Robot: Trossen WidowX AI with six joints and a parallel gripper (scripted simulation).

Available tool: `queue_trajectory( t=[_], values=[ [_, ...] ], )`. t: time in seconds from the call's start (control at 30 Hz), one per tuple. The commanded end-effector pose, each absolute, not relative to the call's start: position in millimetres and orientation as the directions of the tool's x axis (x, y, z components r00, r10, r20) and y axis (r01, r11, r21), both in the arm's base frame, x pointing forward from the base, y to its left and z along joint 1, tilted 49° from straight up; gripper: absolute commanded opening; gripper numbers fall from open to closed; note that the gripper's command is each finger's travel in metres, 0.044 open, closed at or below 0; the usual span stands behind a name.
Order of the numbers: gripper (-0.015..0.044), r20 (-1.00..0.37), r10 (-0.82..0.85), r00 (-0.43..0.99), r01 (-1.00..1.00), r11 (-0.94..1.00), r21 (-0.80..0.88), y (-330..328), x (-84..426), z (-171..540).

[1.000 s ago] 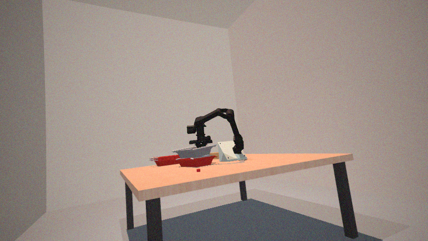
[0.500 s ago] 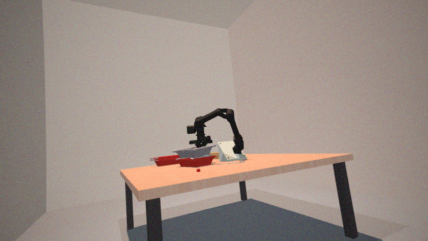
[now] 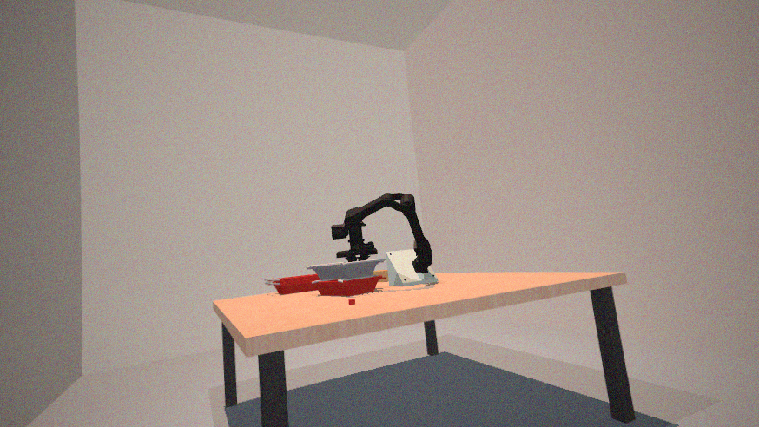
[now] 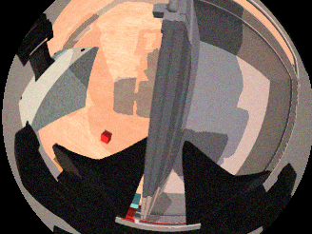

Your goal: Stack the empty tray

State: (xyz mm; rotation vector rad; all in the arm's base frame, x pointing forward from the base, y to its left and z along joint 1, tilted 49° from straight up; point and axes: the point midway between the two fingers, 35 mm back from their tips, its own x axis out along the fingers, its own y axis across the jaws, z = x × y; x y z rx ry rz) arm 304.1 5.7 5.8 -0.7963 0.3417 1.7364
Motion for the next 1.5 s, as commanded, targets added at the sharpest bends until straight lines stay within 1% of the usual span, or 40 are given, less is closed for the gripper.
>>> queue_trajectory(
  t=[0.0, 0.57, 0.9, 1.47],
  values=[
    [0.0191, -0.664, 0.736, -0.133, -0.932, -0.32, -0.168, 5, 303, 5],
    [0.044, -0.664, 0.736, -0.133, -0.932, -0.32, -0.168, 5, 303, 5],
    [0.044, -0.666, 0.735, -0.127, -0.934, -0.315, -0.169, -2, 306, 11],
    [0.044, -0.688, 0.72, -0.089, -0.938, -0.293, -0.186, -75, 317, 78]
  ],
)
